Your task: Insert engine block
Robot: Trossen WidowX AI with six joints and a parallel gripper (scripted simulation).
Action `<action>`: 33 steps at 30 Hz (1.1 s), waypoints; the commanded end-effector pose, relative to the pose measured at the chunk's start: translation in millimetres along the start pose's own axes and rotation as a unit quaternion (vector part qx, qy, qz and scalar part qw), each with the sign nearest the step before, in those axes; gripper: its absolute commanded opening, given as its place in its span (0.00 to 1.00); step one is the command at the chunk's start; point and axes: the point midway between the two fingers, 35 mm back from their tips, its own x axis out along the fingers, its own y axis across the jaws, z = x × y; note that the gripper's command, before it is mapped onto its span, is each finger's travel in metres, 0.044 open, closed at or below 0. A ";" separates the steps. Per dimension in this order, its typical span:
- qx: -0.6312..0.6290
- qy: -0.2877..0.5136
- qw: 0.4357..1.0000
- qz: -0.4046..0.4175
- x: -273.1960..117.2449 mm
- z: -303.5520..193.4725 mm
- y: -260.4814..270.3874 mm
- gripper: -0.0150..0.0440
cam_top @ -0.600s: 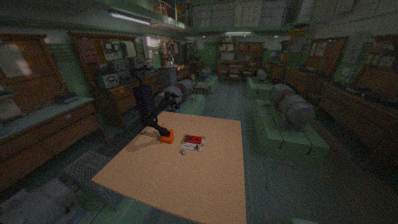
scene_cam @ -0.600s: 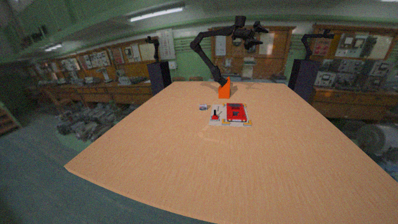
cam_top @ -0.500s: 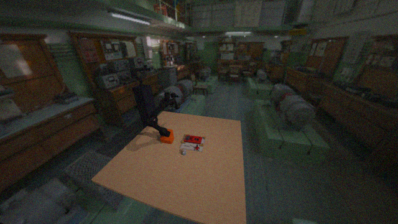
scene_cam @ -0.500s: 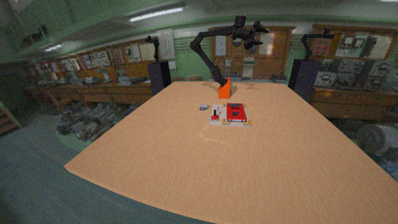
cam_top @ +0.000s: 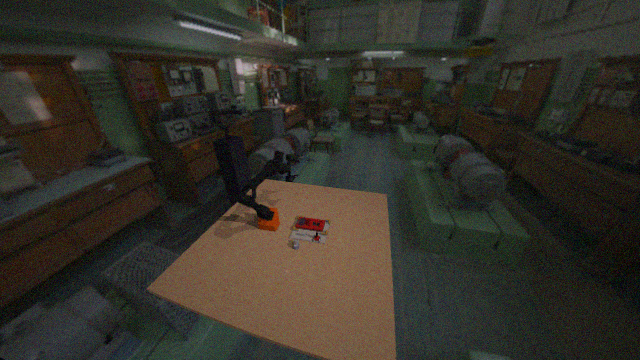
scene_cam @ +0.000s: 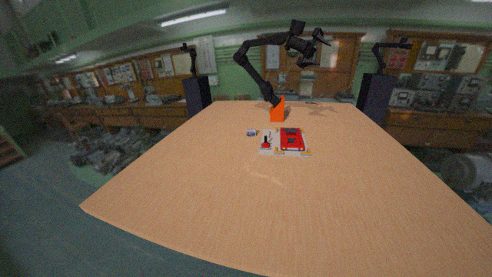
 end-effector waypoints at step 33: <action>0.507 0.160 0.813 0.236 9.5 -123.6 184.5 1.00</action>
